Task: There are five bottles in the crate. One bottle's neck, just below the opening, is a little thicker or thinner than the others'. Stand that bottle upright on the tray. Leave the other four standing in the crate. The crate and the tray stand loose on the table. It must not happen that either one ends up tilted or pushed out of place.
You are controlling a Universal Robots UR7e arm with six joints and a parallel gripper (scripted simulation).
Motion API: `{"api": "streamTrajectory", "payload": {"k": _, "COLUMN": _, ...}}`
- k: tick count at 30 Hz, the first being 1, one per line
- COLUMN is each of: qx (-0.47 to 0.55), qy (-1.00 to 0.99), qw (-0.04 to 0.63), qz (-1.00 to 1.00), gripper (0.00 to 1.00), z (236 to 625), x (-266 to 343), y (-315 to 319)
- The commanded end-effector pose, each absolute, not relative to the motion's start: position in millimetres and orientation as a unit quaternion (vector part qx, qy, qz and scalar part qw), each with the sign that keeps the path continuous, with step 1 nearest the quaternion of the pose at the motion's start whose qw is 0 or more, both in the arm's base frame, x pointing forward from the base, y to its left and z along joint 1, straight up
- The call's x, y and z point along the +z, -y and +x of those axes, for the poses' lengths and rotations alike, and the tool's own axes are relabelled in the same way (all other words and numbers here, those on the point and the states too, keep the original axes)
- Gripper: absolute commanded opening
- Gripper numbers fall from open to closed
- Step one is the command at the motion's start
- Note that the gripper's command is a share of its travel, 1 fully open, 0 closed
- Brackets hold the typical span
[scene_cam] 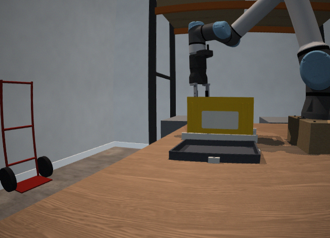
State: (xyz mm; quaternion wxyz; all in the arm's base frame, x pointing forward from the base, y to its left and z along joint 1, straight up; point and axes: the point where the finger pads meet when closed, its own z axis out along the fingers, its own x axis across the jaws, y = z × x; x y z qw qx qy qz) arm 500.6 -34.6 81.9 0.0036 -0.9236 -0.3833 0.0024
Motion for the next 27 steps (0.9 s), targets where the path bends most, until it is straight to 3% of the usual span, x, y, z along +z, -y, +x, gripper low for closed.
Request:
{"api": "streamTrajectory", "payload": {"k": 1, "qx": 0.002, "qy": 0.383, "qw": 0.003, "qz": -0.924, "gripper": 1.0, "z": 501.1, "x": 79.0, "y": 34.7}}
{"api": "streamTrajectory", "payload": {"k": 27, "qx": 0.002, "qy": 0.383, "qw": 0.003, "qz": -0.924, "gripper": 1.0, "z": 501.0, "x": 58.2, "y": 34.6}}
